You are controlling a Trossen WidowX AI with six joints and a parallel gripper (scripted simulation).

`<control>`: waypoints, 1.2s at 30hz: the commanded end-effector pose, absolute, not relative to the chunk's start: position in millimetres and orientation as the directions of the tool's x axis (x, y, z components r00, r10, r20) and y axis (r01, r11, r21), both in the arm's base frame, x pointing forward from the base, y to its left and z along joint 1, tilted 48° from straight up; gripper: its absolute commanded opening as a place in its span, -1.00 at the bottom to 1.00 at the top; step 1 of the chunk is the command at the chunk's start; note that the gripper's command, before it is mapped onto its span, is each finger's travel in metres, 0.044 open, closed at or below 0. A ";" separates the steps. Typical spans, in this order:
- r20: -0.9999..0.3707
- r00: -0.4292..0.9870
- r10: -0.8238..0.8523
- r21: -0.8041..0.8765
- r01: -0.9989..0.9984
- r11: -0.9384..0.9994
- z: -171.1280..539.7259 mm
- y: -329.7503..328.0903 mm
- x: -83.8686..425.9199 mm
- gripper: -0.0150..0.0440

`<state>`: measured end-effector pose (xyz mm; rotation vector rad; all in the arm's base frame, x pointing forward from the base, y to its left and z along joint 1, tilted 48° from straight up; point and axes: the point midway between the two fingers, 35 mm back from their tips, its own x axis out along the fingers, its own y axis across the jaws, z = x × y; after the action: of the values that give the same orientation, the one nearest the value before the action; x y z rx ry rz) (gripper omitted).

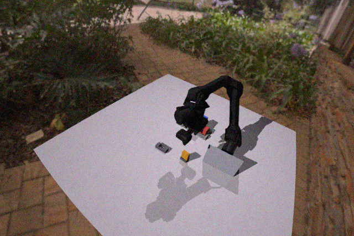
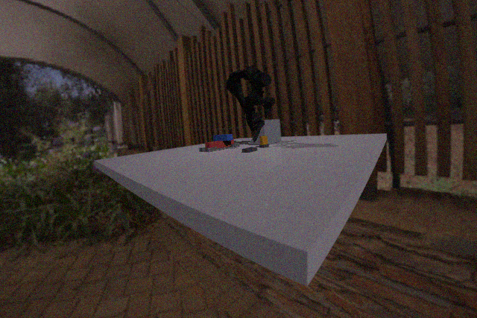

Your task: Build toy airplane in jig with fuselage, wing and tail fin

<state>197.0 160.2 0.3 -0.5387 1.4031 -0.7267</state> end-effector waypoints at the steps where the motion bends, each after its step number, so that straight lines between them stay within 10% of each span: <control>1: -0.681 0.009 -0.732 -0.721 0.163 0.673 -10.5 166.7 191.1 1.00; 36: -0.680 0.010 -0.733 -0.722 0.164 0.672 -76.1 96.6 193.4 1.00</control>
<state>194.5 103.3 -72.1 -0.5042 1.3912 -0.7474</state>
